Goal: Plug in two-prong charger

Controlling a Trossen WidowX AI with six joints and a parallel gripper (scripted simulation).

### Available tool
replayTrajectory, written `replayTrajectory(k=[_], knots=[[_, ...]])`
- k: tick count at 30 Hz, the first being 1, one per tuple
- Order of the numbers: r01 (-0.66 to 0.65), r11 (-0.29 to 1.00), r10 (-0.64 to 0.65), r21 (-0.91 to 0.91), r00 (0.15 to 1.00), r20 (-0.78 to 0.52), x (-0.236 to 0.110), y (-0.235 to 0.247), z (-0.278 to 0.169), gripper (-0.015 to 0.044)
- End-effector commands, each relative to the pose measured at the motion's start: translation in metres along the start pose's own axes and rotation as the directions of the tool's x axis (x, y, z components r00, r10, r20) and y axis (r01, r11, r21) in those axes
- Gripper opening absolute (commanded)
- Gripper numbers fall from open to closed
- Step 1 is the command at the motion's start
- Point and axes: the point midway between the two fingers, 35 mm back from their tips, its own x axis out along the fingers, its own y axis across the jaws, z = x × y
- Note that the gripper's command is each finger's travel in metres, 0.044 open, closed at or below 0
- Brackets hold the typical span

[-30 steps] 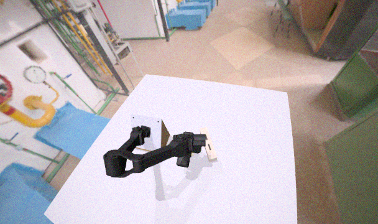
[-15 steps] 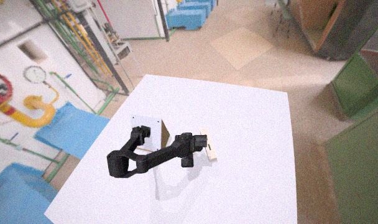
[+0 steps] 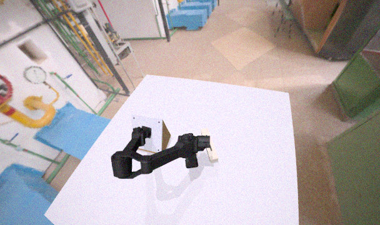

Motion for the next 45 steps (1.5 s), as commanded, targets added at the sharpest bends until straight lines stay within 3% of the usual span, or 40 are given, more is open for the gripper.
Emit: replayTrajectory(k=[1, 45], knots=[[0.003, 1.0, -0.003, -0.015, 1.0, -0.004, 0.001, 0.001, 0.004, 0.0], [0.007, 0.996, -0.007, -0.084, 1.0, -0.005, 0.002, 0.004, 0.047, 0.0]])
